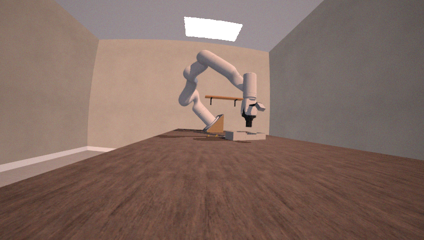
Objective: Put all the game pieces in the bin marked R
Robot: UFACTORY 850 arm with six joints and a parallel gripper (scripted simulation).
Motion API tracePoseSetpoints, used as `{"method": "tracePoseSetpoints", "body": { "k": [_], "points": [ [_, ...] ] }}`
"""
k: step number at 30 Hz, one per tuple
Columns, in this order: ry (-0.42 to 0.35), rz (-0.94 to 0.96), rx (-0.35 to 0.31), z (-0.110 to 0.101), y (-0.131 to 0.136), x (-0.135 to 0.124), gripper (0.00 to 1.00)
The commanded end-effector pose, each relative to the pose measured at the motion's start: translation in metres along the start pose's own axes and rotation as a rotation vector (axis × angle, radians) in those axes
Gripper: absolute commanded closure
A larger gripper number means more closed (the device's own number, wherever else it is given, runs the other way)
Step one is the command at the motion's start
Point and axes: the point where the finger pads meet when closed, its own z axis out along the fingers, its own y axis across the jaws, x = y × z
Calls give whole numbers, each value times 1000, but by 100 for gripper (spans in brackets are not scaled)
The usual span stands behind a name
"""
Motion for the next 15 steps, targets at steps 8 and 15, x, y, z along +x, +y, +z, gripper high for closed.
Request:
{"method": "tracePoseSetpoints", "body": {
  "k": [8, 15],
  "points": [
    [2, 0, 0, -1, -43, 1, 93],
    [2, 0, 0, -1, -76, 1, 93]
  ]
}}
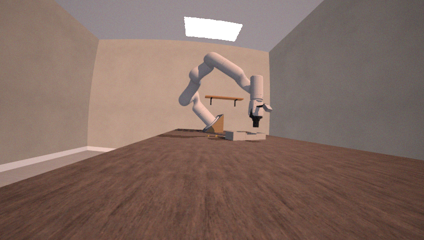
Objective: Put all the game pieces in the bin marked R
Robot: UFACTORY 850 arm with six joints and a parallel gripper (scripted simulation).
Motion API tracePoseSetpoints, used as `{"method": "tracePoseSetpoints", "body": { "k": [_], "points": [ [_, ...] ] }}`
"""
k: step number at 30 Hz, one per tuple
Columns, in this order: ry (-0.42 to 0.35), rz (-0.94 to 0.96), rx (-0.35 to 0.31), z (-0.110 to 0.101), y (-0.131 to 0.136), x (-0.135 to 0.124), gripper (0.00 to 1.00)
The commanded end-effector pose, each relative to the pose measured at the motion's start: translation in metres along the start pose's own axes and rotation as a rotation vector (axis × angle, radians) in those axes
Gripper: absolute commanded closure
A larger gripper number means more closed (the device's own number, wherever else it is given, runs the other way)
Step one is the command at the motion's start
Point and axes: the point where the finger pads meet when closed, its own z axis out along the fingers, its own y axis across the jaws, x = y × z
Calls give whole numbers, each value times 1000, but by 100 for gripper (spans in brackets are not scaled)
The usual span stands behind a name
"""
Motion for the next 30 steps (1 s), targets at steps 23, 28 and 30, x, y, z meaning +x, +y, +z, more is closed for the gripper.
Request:
{"method": "tracePoseSetpoints", "body": {
  "k": [23, 28, 30],
  "points": [
    [1, 1, 0, 44, -13, 1, 93],
    [1, 1, 0, 58, -13, 1, 93],
    [1, 1, 0, 58, -13, 1, 93]
  ]
}}
